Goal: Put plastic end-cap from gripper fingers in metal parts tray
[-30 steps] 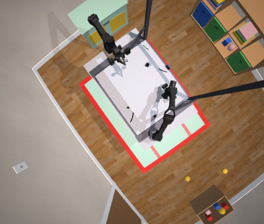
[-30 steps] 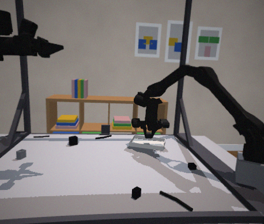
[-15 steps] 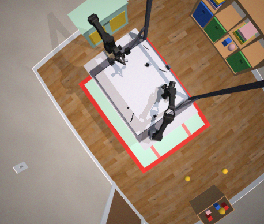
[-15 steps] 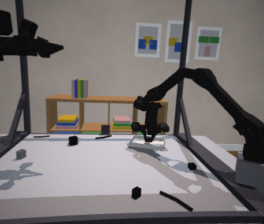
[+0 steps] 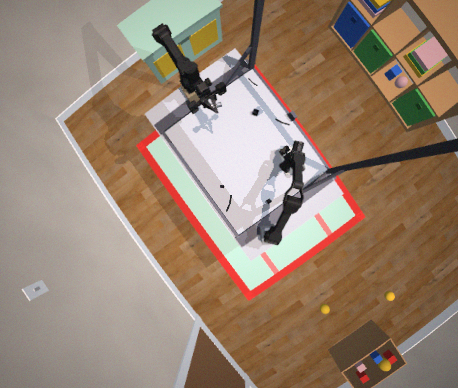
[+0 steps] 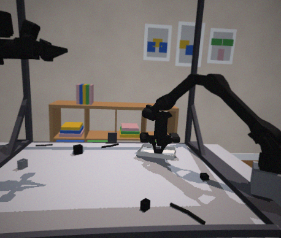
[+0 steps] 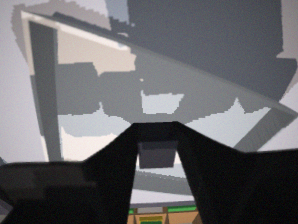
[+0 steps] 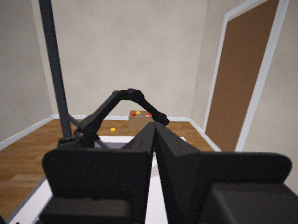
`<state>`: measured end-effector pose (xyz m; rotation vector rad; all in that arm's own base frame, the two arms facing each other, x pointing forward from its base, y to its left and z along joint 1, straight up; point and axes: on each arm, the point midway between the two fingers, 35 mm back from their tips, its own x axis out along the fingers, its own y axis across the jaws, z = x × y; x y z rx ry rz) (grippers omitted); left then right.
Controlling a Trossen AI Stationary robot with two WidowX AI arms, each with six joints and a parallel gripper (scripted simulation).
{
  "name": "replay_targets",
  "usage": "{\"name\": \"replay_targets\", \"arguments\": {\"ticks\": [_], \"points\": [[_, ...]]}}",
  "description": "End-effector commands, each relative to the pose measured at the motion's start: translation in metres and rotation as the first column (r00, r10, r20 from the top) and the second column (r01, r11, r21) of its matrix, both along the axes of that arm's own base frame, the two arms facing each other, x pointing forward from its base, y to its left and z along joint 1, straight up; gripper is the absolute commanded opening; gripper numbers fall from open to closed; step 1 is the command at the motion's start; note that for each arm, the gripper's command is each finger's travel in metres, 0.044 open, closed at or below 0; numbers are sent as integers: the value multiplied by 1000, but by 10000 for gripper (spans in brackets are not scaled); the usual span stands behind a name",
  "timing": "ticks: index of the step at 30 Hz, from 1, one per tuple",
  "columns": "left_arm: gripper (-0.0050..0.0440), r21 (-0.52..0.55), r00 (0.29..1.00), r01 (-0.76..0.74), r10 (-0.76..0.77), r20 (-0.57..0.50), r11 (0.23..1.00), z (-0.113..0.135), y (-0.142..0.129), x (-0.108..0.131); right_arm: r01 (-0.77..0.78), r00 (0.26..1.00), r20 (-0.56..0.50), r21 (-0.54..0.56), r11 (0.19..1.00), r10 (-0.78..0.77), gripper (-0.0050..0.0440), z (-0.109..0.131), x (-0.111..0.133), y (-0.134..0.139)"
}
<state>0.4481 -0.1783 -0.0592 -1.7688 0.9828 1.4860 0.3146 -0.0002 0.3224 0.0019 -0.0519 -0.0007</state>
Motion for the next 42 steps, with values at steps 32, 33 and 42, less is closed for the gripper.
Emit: {"name": "replay_targets", "arguments": {"ticks": [32,33,42], "points": [[199,-13,999,7,-6,31,1000,10,-2,7,4,1000,15,5,1000,-4,0,6,-1,-1],[199,-13,999,7,-6,31,1000,10,-2,7,4,1000,15,5,1000,-4,0,6,-1,-1],[199,-15,999,7,-6,35,1000,23,-2,8,4,1000,15,5,1000,-4,0,6,-1,-1]]}}
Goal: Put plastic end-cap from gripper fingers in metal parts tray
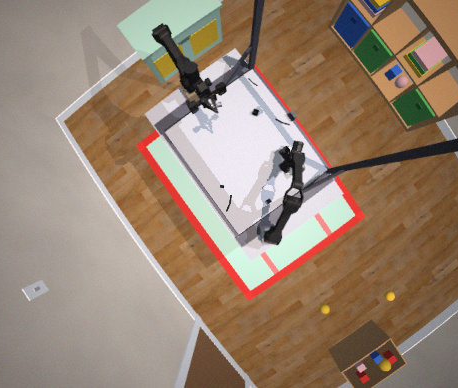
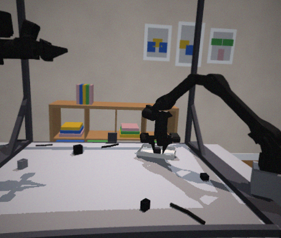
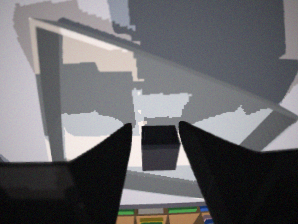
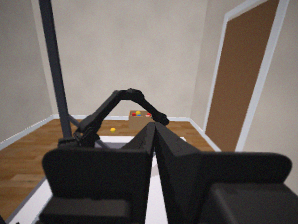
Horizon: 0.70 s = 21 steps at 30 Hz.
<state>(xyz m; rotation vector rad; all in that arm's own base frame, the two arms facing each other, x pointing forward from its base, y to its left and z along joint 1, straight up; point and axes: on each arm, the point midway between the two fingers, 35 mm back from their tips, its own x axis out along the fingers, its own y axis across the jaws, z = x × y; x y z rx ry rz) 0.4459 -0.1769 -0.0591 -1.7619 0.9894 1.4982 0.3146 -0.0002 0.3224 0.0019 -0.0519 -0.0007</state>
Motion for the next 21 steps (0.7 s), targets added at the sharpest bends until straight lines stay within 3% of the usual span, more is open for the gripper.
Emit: {"name": "replay_targets", "arguments": {"ticks": [1,10,11,14,15,21], "points": [[199,-14,999,6,-6,47,1000,23,-3,10,4,1000,15,5,1000,-4,0,6,-1,-1],[199,-14,999,6,-6,46,1000,23,-3,11,4,1000,15,5,1000,-4,0,6,-1,-1],[199,-15,999,7,-6,48,1000,38,-1,9,4,1000,15,5,1000,-4,0,6,-1,-1],[199,-15,999,6,-6,48,1000,31,-2,10,4,1000,15,5,1000,-4,0,6,-1,-1],[199,-17,999,7,-6,53,1000,47,0,8,4,1000,15,5,1000,-4,0,6,-1,-1],[199,-21,998,7,-5,63,1000,71,5,4,4,1000,15,5,1000,-4,0,6,-1,-1]]}}
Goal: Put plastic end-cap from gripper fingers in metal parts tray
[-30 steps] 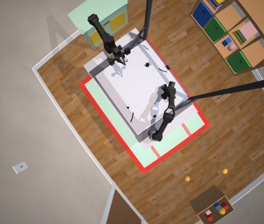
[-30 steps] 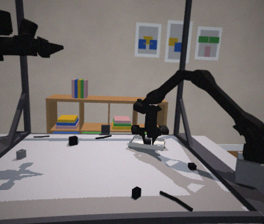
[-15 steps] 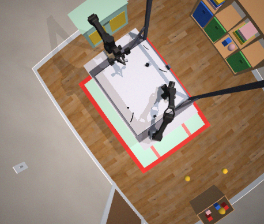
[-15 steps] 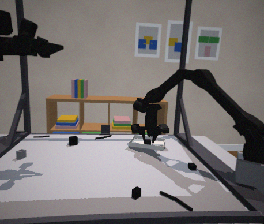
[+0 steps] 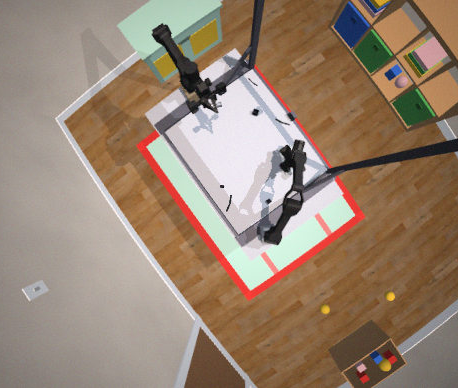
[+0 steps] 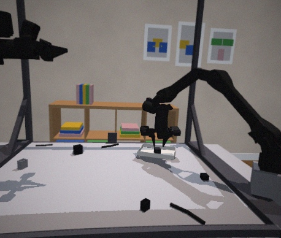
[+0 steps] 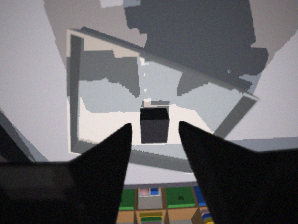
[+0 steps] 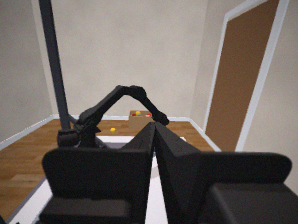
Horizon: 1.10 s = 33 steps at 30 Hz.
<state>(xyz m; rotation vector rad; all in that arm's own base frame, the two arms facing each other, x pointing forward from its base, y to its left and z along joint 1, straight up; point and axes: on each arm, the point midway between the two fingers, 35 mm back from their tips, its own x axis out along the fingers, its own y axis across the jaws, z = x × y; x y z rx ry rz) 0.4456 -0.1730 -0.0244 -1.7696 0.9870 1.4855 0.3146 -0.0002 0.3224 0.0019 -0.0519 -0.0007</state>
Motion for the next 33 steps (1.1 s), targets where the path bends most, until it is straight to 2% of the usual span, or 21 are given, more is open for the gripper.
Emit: {"name": "replay_targets", "arguments": {"ticks": [1,4,5,12,17,25,27,33], "points": [[199,-19,999,6,-5,51,1000,40,2,4,4,1000,15,5,1000,-4,0,6,-1,-1],[199,-19,999,6,-5,51,1000,52,3,3,4,1000,15,5,1000,-4,0,6,-1,-1],[199,-19,999,5,-5,50,1000,41,2,4,4,1000,15,5,1000,-4,0,6,-1,-1],[199,-18,999,5,-5,50,1000,40,1,3,4,1000,15,5,1000,-4,0,6,-1,-1],[199,-1,976,139,-137,171,990,68,13,8,4,1000,15,5,1000,-4,0,6,-1,-1],[199,128,840,364,-384,383,923,120,36,14,4,1000,15,5,1000,-4,0,6,-1,0],[199,128,840,364,-384,383,923,120,36,14,4,1000,15,5,1000,-4,0,6,-1,0],[199,273,694,462,-535,481,844,156,53,12,4,1000,15,4,1000,-4,0,7,-1,0]]}}
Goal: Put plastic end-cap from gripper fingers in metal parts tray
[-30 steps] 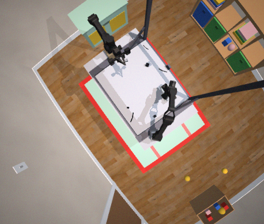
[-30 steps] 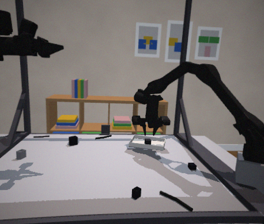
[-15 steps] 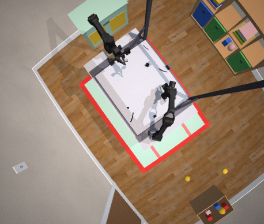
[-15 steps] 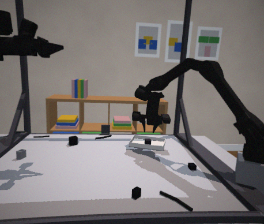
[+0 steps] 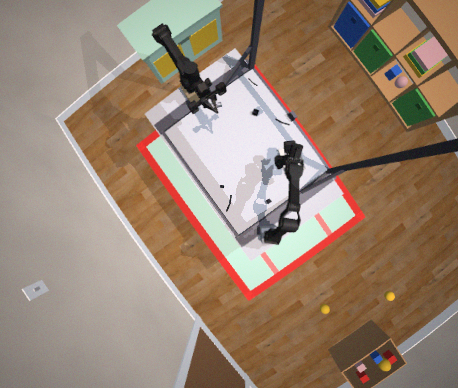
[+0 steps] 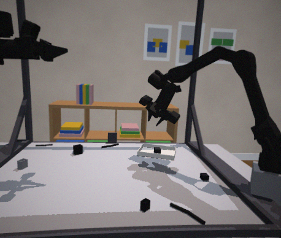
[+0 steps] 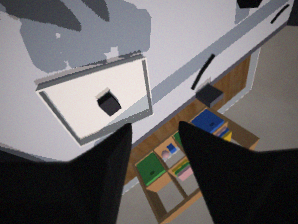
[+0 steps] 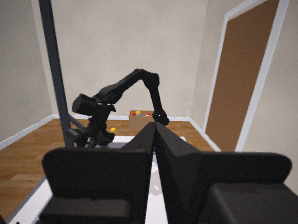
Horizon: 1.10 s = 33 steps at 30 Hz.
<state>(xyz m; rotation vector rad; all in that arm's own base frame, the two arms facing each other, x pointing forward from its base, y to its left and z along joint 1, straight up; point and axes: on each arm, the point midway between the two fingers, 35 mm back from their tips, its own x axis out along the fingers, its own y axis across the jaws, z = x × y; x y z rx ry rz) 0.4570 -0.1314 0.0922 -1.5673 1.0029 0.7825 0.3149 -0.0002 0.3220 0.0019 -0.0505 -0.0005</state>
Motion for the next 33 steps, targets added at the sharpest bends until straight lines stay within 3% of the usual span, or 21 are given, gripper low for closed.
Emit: {"name": "replay_targets", "arguments": {"ticks": [1,9,11,18,26,28,33], "points": [[199,63,980,97,-106,166,993,45,15,0,4,1000,16,4,1000,-4,0,7,-1,-1],[199,254,883,231,-312,350,939,89,36,-10,4,1000,18,3,1000,-4,0,8,-1,-1],[199,254,883,231,-312,350,939,89,36,-10,4,1000,18,3,1000,-4,0,8,-1,-1],[199,460,755,265,-479,447,847,126,57,-25,4,1000,18,2,1000,-4,0,8,-1,0],[199,693,599,215,-653,463,688,162,78,-48,4,1000,18,1,1000,-4,0,9,-1,0],[199,693,599,215,-653,463,688,162,78,-48,4,1000,18,1,1000,-4,0,9,-1,0],[199,815,515,138,-744,426,562,183,91,-66,4,1000,18,0,1000,-4,0,9,-1,0]]}}
